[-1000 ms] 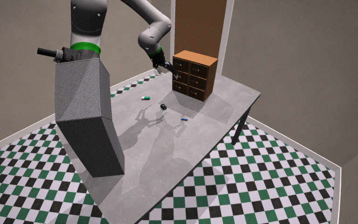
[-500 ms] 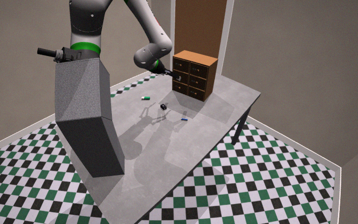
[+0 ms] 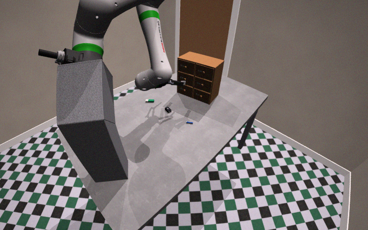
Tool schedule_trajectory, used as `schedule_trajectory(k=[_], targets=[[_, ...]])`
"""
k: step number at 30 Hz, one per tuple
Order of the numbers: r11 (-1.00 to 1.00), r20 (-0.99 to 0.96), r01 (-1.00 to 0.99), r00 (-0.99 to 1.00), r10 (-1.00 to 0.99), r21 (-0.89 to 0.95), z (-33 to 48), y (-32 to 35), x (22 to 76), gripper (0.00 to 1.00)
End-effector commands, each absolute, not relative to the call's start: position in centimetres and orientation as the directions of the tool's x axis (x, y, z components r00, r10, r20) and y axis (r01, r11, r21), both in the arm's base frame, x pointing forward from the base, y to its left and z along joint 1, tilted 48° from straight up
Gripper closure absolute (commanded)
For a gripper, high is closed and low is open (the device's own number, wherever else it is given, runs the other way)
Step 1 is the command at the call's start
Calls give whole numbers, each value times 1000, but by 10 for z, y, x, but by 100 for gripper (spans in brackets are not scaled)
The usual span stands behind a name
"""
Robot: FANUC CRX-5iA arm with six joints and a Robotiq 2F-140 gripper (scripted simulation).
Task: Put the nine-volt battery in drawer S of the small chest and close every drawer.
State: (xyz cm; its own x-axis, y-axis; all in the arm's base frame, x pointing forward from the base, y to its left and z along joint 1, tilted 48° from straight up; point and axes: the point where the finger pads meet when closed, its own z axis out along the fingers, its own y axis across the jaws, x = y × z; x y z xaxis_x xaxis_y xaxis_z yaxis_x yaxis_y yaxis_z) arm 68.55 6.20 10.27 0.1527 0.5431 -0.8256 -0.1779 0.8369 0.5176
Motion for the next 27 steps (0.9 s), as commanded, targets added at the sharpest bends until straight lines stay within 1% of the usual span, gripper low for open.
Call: schedule_trajectory(k=[1, 17, 27], targets=[[835, -815, -180, 187, 549, 520, 104, 63, 690, 0], [835, -812, -180, 200, 549, 520, 101, 65, 693, 0], [835, -812, -180, 200, 549, 520, 80, 82, 709, 0]])
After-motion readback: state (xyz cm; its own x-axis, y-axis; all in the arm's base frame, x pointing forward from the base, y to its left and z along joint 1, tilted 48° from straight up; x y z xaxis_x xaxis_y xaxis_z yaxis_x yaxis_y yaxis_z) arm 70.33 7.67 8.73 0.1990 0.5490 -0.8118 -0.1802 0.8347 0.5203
